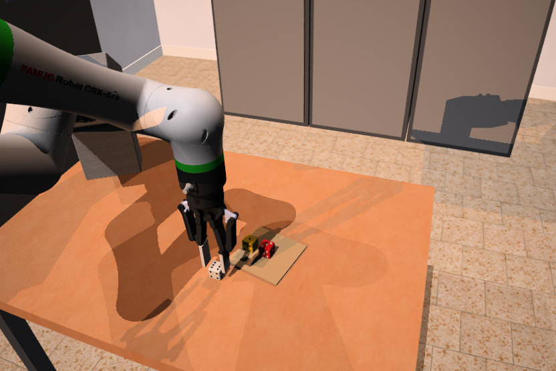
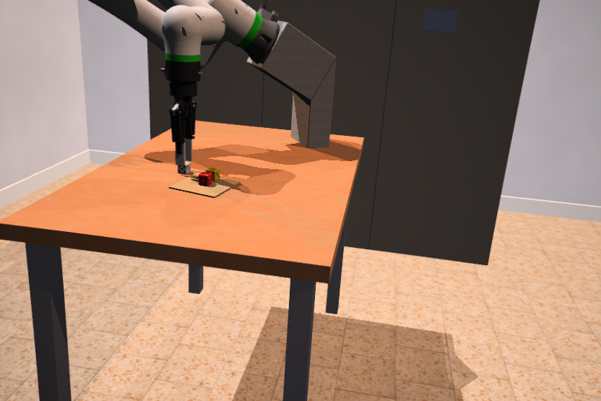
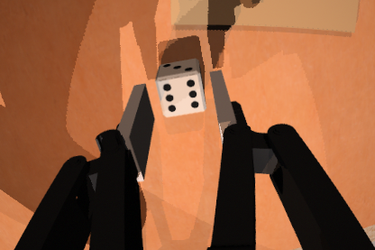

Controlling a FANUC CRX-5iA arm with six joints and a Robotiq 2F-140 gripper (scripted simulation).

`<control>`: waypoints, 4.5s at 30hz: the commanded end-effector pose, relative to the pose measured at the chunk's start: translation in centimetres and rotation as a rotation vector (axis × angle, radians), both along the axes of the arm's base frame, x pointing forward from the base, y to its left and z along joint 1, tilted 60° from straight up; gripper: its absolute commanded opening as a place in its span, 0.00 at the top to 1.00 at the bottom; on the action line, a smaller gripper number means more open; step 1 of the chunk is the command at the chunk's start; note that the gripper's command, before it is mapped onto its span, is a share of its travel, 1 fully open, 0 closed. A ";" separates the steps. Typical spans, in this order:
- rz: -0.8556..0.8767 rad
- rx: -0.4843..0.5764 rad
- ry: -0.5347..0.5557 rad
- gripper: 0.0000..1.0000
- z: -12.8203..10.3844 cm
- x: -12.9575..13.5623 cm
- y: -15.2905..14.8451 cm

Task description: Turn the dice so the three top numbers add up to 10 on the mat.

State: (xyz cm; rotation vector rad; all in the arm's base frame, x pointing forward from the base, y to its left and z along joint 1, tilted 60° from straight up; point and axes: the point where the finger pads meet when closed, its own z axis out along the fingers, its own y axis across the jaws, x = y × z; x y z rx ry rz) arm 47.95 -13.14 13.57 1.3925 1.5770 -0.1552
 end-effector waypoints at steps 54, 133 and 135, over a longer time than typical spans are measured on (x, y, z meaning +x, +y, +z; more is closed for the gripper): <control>0.000 0.000 -0.001 0.72 -1.4 1.6 -1.8; 0.119 -0.134 0.152 0.84 4.0 -2.4 6.4; 0.119 -0.134 0.152 0.84 4.0 -2.4 6.4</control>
